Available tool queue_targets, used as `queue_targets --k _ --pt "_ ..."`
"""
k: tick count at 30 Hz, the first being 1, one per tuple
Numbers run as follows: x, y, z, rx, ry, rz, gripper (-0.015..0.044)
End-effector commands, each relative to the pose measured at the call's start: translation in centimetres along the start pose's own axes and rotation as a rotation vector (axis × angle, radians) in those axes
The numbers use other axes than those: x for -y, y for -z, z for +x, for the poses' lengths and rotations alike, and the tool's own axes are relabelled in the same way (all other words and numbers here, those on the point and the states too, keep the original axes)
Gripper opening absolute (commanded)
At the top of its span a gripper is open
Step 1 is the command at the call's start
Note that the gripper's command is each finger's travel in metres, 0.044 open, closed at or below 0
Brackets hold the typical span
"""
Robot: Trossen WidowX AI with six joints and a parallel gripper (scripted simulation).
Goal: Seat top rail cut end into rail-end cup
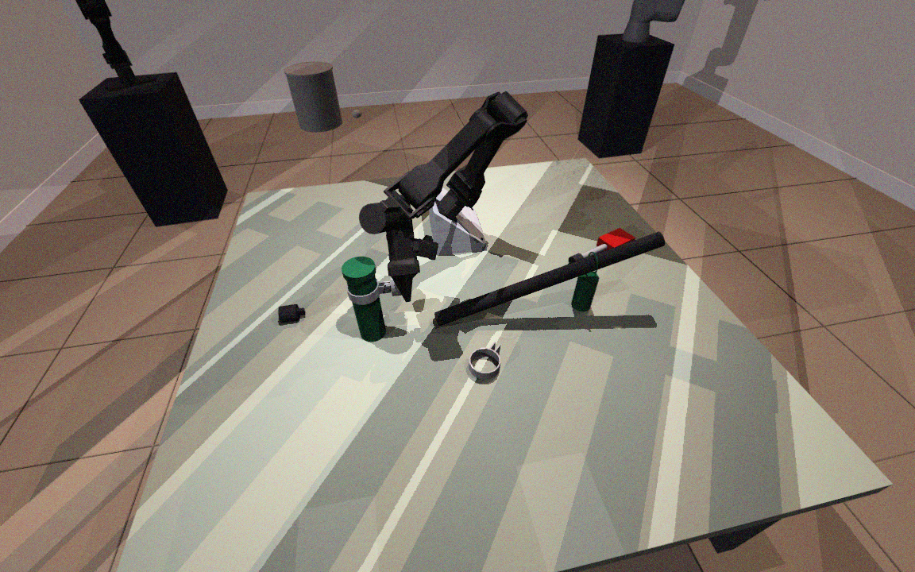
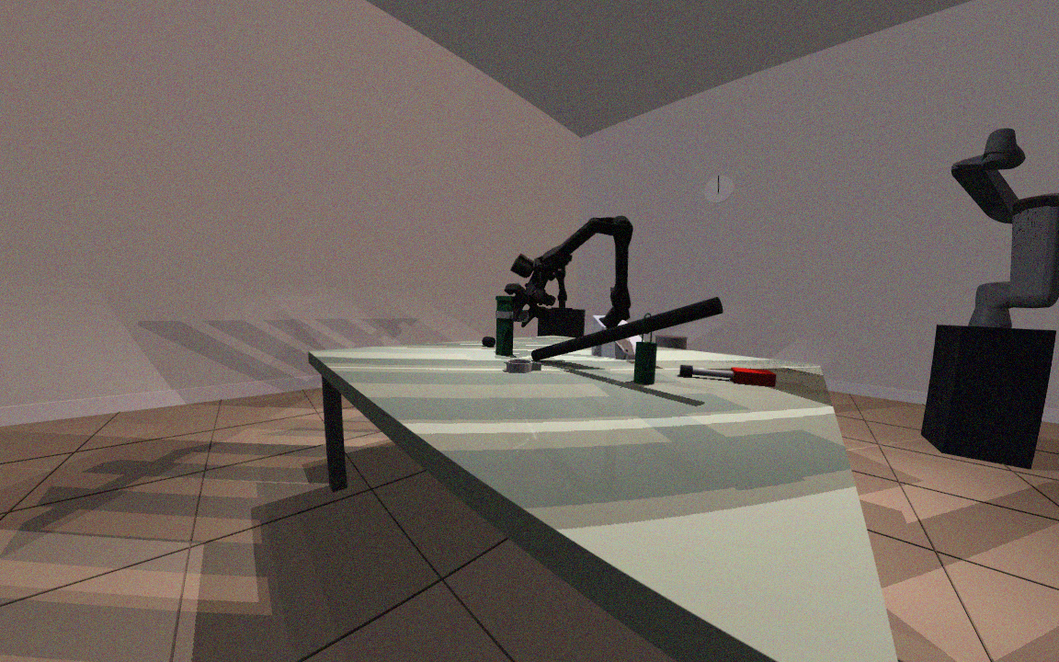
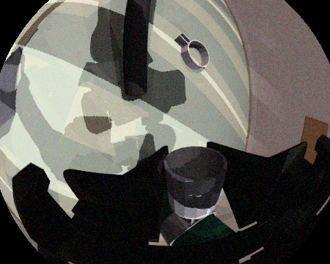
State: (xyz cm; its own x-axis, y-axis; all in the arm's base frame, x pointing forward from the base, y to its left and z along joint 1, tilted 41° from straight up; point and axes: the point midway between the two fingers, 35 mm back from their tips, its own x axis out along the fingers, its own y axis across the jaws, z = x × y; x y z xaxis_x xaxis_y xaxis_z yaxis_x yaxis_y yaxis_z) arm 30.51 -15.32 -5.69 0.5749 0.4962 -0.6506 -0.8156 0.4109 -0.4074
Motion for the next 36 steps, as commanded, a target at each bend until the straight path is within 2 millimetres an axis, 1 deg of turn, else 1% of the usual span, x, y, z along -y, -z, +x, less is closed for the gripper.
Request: queue_targets --k 1,10,16,24,28,29,31,36 --pt "0.0 0.0 0.0 0.000 0.000 -0.001 0.0053" --pt "0.1 -0.1 -0.1 0.000 0.000 -0.001 0.0289" --pt "0.9 -1.5 -1.3 0.002 -0.001 -0.004 0.0440" --pt "1.9 -3.8 -3.3 0.005 -0.002 -0.009 0.0440" --pt "2.0 -4.0 -3.5 0.005 -0.002 -0.009 0.0440" --pt "2.0 -3.6 -3.4 0.000 0.002 0.006 0.0440" --pt "2.5 -4.5 -4.0 0.003 0.001 0.127 0.0440" --pt "3.9 -8.0 -6.8 0.017 -0.007 0.603 0.0440"
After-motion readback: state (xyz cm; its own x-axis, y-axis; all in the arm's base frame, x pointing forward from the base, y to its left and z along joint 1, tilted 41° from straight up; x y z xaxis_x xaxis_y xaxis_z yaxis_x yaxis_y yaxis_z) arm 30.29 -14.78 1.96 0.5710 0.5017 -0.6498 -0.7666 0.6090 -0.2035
